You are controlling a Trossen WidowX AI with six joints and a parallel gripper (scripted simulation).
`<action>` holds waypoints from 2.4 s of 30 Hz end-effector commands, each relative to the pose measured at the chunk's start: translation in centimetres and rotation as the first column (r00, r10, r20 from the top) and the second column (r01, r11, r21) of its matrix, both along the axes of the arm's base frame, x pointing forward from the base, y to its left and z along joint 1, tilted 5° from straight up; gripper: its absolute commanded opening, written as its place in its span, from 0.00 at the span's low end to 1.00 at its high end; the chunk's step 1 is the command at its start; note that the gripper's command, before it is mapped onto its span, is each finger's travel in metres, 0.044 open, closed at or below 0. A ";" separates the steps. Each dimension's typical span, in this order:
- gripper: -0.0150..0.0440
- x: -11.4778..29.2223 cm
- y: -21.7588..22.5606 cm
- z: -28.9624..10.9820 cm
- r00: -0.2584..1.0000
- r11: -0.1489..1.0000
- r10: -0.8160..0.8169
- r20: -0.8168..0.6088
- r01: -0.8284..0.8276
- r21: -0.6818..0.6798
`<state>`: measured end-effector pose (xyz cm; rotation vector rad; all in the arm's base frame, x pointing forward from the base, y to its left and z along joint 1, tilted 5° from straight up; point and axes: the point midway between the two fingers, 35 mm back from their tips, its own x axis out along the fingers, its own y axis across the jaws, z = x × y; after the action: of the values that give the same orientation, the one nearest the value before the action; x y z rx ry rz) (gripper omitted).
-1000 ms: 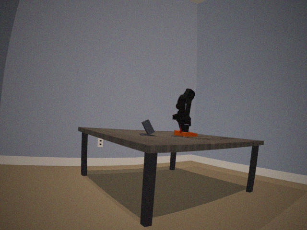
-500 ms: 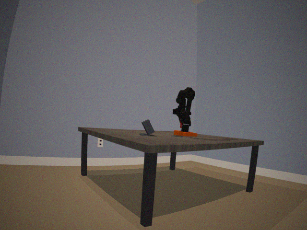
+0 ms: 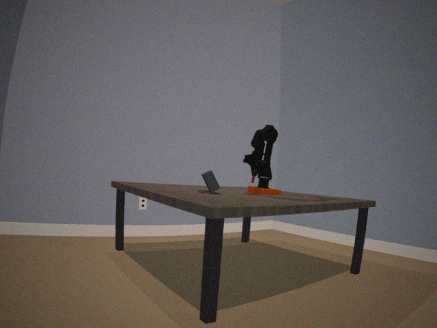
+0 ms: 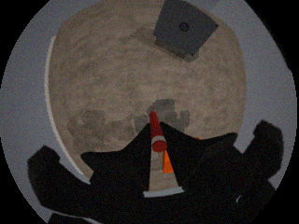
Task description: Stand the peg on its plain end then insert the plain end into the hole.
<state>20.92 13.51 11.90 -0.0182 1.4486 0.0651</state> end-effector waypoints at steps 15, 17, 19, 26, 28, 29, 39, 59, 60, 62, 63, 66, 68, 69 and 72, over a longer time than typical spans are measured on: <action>0.25 2.9 -0.6 -0.7 0.978 0.991 0.094 0.185 -0.074 -0.110; 0.25 3.2 -0.7 -0.8 0.973 0.989 0.104 0.204 -0.079 -0.124; 0.25 3.5 -0.8 -0.8 0.968 0.987 0.113 0.223 -0.084 -0.138; 0.25 4.5 -1.0 -0.8 0.947 0.978 0.147 0.286 -0.095 -0.187; 0.25 4.8 -1.1 -0.8 0.940 0.975 0.156 0.303 -0.097 -0.201; 0.25 5.0 -1.1 -0.8 0.937 0.973 0.161 0.312 -0.098 -0.208; 0.25 6.3 -1.5 -0.6 0.897 0.955 0.205 0.391 -0.096 -0.280; 0.25 8.3 -2.3 0.2 0.808 0.907 0.282 0.518 -0.049 -0.418; 0.25 8.4 -2.4 0.3 0.803 0.904 0.286 0.523 -0.045 -0.425; 0.25 8.5 -2.4 0.3 0.798 0.901 0.289 0.529 -0.041 -0.431; 0.25 8.5 -2.4 0.3 0.798 0.901 0.289 0.529 -0.040 -0.432; 0.25 8.8 -2.5 0.3 0.794 0.900 0.291 0.533 -0.038 -0.435; 0.25 9.1 -2.6 0.2 0.791 0.898 0.293 0.537 -0.036 -0.439; 0.25 9.2 -2.6 0.1 0.789 0.897 0.294 0.539 -0.034 -0.440; 0.25 9.6 -2.8 0.0 0.784 0.895 0.298 0.544 -0.030 -0.446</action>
<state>30.20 10.96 12.19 -0.4729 0.7905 -0.0933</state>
